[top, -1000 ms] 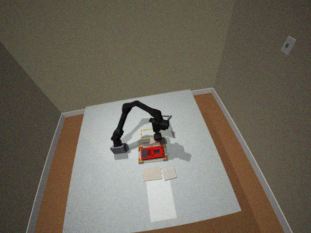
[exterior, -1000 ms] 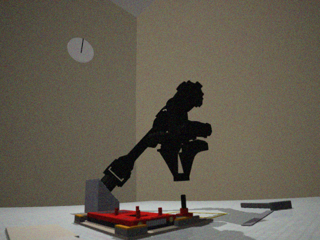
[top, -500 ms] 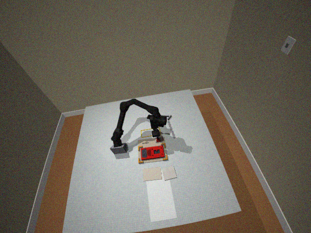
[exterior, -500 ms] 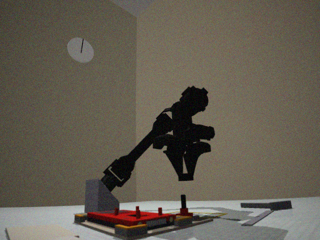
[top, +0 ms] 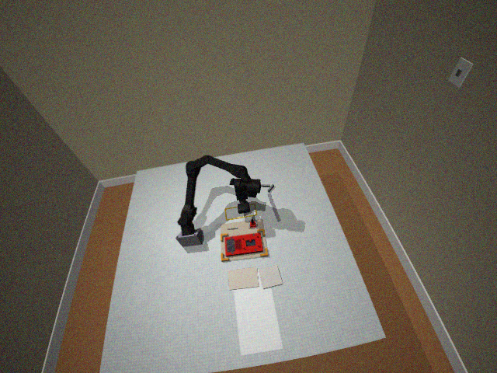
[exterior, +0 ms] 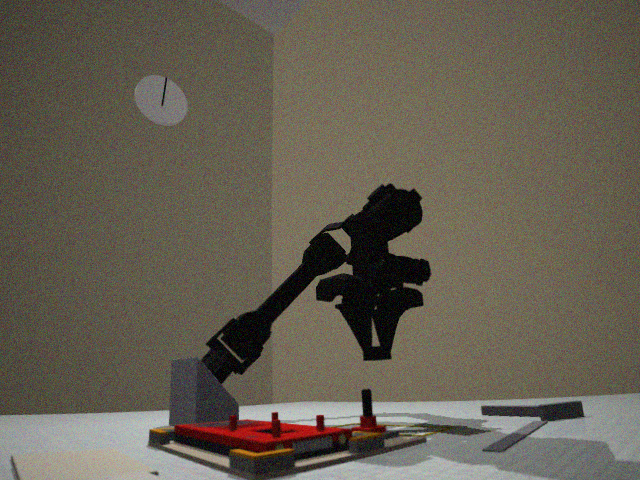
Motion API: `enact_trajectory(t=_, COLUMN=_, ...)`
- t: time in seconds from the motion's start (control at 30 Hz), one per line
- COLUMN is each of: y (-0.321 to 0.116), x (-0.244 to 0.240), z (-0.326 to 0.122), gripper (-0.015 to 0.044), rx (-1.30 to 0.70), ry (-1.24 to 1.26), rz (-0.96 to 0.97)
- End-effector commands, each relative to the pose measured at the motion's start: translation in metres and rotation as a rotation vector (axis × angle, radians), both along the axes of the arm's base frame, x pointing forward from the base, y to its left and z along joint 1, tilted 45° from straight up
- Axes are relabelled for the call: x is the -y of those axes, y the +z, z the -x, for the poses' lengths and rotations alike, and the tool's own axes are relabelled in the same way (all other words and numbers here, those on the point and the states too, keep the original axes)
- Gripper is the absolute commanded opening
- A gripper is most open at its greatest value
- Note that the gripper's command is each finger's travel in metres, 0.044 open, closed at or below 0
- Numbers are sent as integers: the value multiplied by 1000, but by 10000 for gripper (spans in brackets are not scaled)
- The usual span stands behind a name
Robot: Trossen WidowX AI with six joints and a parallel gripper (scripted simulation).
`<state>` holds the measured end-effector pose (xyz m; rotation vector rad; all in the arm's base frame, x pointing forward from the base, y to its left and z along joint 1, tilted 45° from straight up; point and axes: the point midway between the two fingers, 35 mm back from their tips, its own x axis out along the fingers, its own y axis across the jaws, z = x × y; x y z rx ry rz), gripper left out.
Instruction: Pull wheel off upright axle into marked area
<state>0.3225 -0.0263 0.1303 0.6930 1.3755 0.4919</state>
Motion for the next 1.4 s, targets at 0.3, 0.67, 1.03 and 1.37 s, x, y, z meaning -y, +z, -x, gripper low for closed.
enact_trajectory(t=0.3, y=22, x=-25, z=21, gripper=0, rx=0, ry=-3, rz=-5)
enact_trajectory(t=0.67, y=14, x=-35, z=20, gripper=0, rx=0, ry=-3, rz=-5)
enact_trajectory(t=1.03, y=-15, x=-61, z=12, gripper=0, rx=1, ry=-3, rz=-2)
enact_trajectory(t=1.37, y=-49, x=-98, z=7, gripper=0, rx=2, ry=-3, rz=-9)
